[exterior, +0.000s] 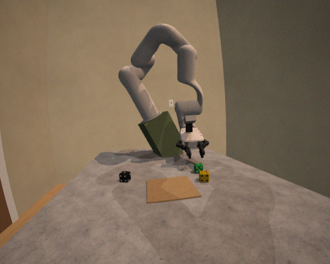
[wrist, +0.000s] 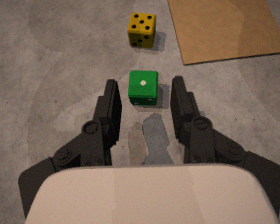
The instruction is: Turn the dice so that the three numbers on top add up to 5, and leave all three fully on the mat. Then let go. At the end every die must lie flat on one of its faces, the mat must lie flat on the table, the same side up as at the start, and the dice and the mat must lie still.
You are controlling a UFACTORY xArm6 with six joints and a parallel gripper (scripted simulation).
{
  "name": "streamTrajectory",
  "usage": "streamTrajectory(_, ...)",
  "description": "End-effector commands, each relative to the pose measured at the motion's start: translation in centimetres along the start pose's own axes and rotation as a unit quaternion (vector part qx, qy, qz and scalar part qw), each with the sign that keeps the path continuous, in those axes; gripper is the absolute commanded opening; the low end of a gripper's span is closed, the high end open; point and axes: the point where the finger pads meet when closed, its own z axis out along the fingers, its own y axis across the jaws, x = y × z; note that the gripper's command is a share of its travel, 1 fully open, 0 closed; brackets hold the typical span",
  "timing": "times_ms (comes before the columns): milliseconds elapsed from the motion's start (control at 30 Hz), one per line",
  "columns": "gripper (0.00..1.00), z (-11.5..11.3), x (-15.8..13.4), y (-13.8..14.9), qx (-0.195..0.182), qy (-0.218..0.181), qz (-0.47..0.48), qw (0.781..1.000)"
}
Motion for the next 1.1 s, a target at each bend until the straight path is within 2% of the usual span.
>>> streamTrajectory(0,0.47,-0.8,1.5,-0.1,0.000,0.000,0.001,1.000)
streamTrajectory(167,0.47,-1.6,3.1,-0.1,0.000,0.000,0.001,1.000)
streamTrajectory(567,0.47,-1.9,3.7,-0.1,0.000,-0.009,0.001,1.000)
streamTrajectory(667,0.47,-1.8,4.0,-0.1,0.002,-0.040,0.001,0.999)
streamTrajectory(733,0.47,-1.6,4.3,0.0,0.004,-0.077,0.001,0.997)
streamTrajectory(800,0.47,-1.6,4.3,0.0,0.004,-0.077,0.001,0.997)
streamTrajectory(900,0.47,-1.1,5.1,-0.1,0.006,-0.153,0.002,0.988)
streamTrajectory(1067,0.47,-0.6,5.9,-0.2,0.007,-0.232,0.003,0.973)
